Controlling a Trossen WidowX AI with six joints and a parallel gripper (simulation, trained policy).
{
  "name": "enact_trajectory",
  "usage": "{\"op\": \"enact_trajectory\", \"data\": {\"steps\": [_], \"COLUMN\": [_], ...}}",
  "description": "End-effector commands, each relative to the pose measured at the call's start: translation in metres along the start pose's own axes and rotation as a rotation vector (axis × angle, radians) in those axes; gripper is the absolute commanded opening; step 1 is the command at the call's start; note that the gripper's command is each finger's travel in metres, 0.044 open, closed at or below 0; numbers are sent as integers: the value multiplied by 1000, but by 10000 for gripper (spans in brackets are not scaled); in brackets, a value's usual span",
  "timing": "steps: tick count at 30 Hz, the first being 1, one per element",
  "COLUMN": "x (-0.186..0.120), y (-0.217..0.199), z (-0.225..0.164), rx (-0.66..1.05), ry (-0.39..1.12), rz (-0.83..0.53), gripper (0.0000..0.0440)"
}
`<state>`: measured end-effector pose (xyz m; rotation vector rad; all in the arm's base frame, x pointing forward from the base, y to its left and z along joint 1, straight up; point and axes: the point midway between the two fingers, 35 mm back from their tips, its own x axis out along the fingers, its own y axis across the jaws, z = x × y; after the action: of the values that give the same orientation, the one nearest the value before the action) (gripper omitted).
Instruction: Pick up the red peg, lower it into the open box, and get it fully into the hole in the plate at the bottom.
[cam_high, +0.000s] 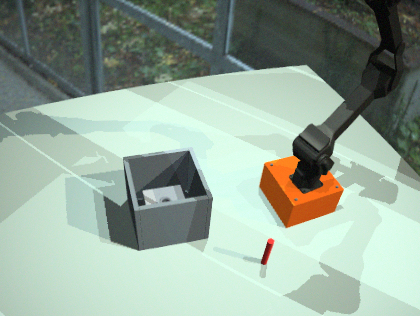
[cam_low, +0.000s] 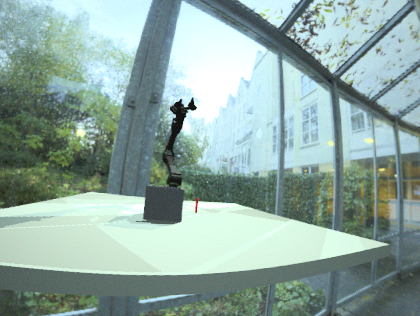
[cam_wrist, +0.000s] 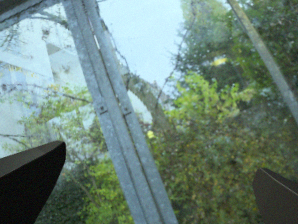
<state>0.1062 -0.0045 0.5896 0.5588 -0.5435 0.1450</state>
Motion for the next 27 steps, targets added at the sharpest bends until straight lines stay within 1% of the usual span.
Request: {"op": "enact_trajectory", "data": {"steps": [1,6,13,27], "x": [5,13,16,2], "y": [-9,-28,-55,-106], "z": [-18,-52,-94,-171], "rx": [6,30,82,230], "ry": [56,171,310,569], "rz": [-35,-108,-213,-453], "gripper": [440,440,440,440]}}
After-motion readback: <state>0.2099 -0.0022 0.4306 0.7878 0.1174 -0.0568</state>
